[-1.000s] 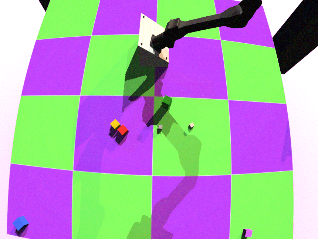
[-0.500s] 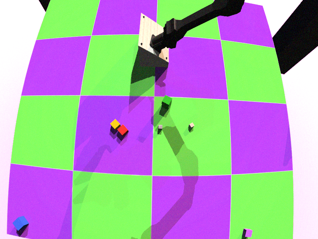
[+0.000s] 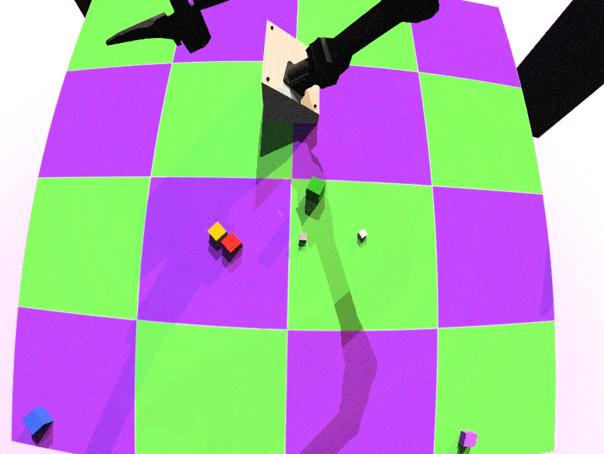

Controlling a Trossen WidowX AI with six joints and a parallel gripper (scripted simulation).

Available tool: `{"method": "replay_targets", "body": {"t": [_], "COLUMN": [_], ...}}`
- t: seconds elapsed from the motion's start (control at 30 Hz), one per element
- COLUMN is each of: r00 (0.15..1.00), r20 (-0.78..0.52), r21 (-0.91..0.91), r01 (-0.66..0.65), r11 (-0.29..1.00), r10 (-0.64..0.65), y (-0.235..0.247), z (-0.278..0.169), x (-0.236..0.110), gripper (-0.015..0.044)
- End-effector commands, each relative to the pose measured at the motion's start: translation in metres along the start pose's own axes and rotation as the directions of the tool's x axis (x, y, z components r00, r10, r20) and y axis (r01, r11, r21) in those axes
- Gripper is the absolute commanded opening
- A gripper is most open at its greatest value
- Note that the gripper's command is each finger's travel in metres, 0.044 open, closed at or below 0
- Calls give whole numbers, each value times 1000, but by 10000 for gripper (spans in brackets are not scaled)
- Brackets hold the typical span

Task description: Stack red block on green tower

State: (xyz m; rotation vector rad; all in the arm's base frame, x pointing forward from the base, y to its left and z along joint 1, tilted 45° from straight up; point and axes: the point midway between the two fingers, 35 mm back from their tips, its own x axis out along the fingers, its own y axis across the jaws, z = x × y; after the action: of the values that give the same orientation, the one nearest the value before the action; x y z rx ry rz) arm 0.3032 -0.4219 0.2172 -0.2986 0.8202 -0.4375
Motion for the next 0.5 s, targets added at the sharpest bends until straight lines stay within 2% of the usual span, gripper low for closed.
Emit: {"method": "replay_targets", "body": {"t": [0.0,0.23,0.47], "r00": [982,845,581], "r20": [-50,-154,-292], "r21": [-92,-213,-296], "r01": [-185,-535,-810], "r11": [978,818,506], "r10": [181,512,760], "y": [60,183,308], "z": [-3,-15,-39], "x": [35,74,79], "gripper": [440,440,440]}}
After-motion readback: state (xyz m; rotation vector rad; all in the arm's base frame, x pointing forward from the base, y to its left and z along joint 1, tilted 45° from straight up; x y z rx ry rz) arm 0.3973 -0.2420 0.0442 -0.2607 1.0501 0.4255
